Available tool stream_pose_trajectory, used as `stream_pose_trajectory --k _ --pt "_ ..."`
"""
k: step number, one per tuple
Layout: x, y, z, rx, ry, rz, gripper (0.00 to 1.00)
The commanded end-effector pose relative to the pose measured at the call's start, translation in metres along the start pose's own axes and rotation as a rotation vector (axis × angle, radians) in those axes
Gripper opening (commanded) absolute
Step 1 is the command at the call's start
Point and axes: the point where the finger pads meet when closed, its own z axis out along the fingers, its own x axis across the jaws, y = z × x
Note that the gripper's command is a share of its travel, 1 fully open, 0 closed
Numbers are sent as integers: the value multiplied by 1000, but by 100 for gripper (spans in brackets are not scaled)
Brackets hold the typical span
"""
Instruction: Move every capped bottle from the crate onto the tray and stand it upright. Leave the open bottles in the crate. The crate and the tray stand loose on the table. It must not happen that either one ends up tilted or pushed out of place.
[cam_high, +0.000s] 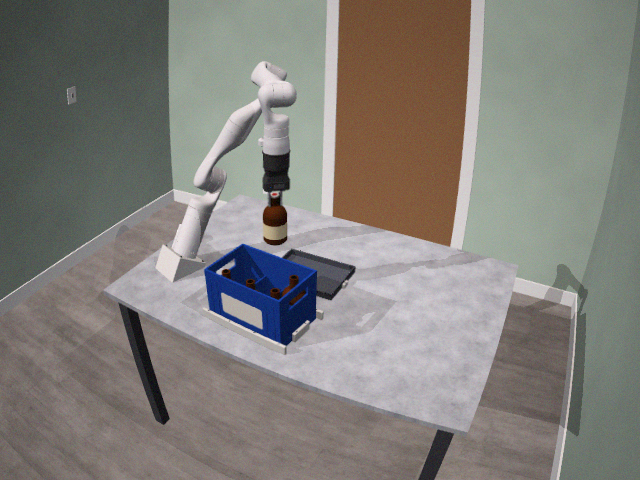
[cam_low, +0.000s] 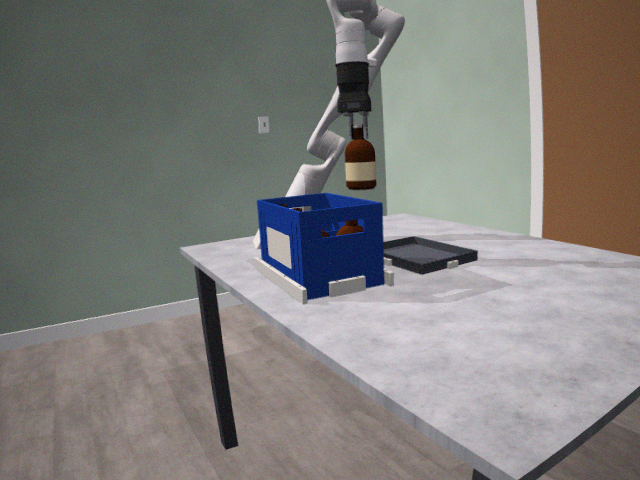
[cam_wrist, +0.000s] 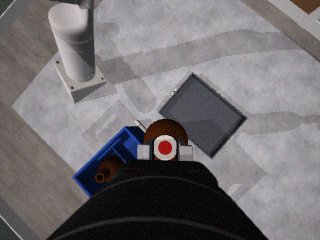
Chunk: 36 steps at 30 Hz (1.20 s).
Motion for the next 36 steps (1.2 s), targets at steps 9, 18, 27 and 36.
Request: stream_pose_trajectory --k 9,18,27,36 --pt "17 -19 1 1 3 -1 0" --pt "22 -26 1 2 2 0 0" --pt "33 -38 2 1 3 -1 0" --pt "40 -47 1 2 3 0 0"
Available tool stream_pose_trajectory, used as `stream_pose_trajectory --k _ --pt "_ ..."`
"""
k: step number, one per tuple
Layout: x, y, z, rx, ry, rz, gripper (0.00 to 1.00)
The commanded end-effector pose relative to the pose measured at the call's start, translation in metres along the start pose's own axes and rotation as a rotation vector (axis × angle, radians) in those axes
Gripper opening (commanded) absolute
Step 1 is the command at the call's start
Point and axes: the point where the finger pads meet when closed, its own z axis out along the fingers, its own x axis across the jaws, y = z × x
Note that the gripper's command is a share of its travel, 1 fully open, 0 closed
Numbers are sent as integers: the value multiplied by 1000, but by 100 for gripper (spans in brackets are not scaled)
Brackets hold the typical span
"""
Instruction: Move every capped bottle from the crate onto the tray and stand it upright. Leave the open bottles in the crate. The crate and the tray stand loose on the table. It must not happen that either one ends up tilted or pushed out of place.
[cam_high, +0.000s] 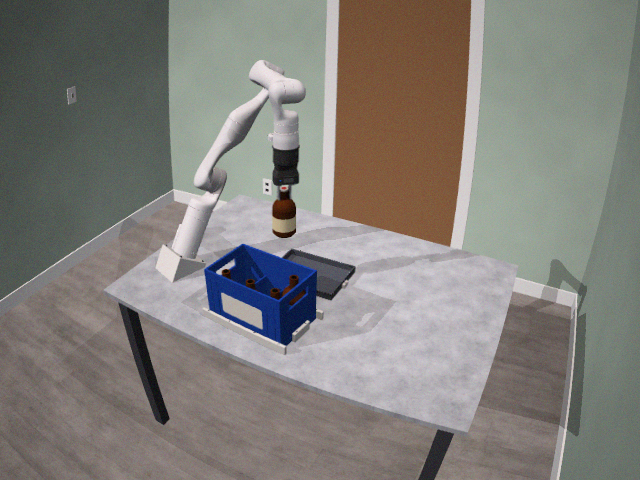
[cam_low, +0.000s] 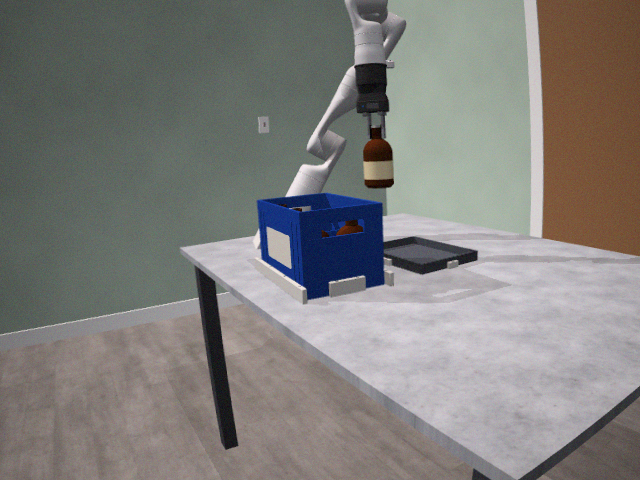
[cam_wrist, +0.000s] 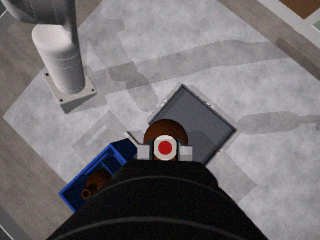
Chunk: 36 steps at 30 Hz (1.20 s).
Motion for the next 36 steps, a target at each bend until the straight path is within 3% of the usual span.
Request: stream_pose_trajectory --k 1,36 --pt "6 -7 1 -2 1 -2 0" --pt "40 -48 1 -2 1 -2 0"
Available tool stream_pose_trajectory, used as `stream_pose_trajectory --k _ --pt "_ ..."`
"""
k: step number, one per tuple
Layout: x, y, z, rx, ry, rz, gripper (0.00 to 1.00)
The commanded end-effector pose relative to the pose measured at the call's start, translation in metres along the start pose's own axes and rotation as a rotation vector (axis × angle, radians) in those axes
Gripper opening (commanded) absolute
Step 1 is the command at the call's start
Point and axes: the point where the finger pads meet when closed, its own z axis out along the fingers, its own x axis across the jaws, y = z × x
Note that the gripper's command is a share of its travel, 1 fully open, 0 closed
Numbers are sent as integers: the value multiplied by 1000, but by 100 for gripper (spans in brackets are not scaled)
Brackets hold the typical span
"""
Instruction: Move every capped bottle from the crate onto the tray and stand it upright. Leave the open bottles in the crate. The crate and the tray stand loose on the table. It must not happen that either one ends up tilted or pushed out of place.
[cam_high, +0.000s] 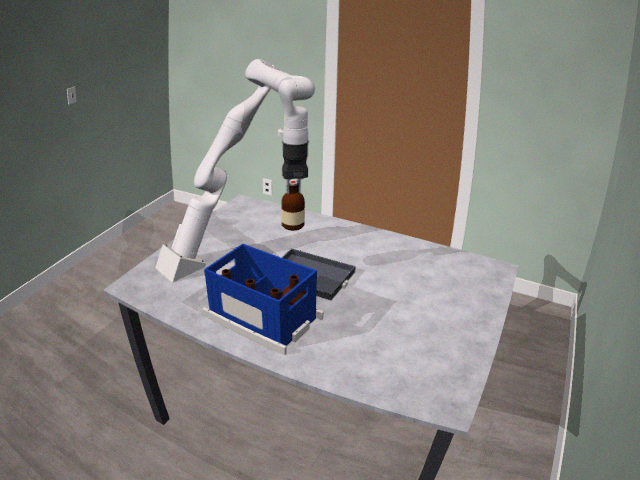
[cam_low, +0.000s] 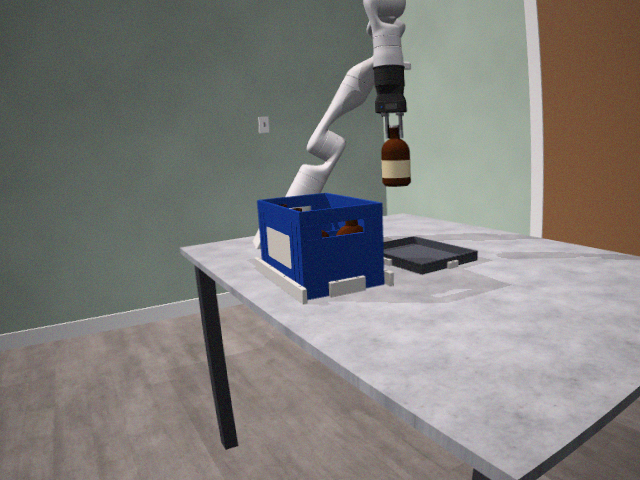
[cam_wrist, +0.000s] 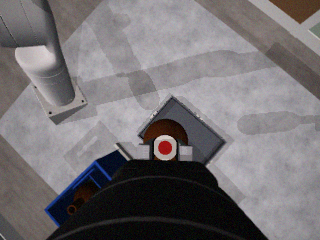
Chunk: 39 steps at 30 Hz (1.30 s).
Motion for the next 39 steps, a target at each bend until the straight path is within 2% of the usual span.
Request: stream_pose_trajectory --k 1,5,25,39 --pt "6 -7 1 -2 0 -2 0" --pt "11 -14 1 -3 0 -2 0" --pt "11 -14 1 -2 1 -4 0" --pt "12 -16 29 -3 0 -2 0"
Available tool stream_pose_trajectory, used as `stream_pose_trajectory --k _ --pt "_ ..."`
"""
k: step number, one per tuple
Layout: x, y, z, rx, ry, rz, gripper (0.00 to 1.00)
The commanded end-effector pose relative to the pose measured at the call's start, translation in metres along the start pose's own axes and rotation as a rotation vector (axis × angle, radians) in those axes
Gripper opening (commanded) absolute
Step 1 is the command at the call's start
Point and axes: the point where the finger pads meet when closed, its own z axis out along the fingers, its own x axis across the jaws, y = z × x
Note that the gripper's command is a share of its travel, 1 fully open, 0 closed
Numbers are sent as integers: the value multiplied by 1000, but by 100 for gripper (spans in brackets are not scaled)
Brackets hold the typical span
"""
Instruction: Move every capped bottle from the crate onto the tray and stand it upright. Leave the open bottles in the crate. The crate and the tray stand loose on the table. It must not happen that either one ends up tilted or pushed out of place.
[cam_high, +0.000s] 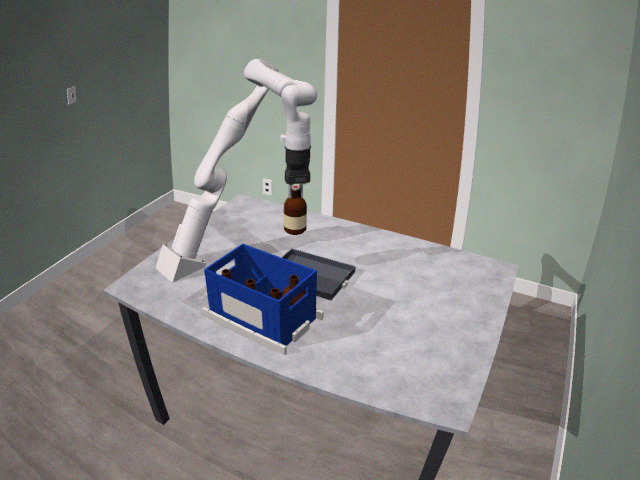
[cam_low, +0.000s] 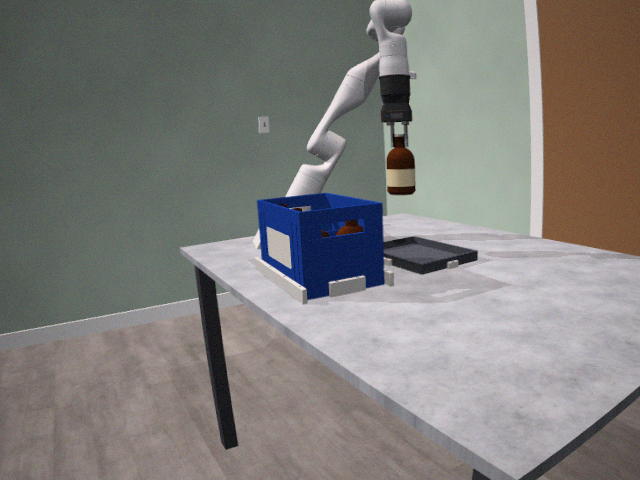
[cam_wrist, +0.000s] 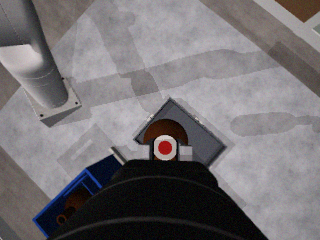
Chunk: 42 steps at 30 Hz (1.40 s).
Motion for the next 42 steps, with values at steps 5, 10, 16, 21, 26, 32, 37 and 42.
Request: stream_pose_trajectory --k 5,10,16,21,26,32,37,42 --pt "1 -1 8 0 1 0 0" --pt "2 -2 18 1 3 1 0" --pt "4 -4 30 2 4 2 0" --pt "3 -2 32 -3 3 -3 0" --pt "3 -3 42 -1 3 -1 0" --pt "4 -4 54 2 4 2 0" --pt "3 -3 55 -4 3 1 0" --pt "3 -3 65 -2 4 2 0"
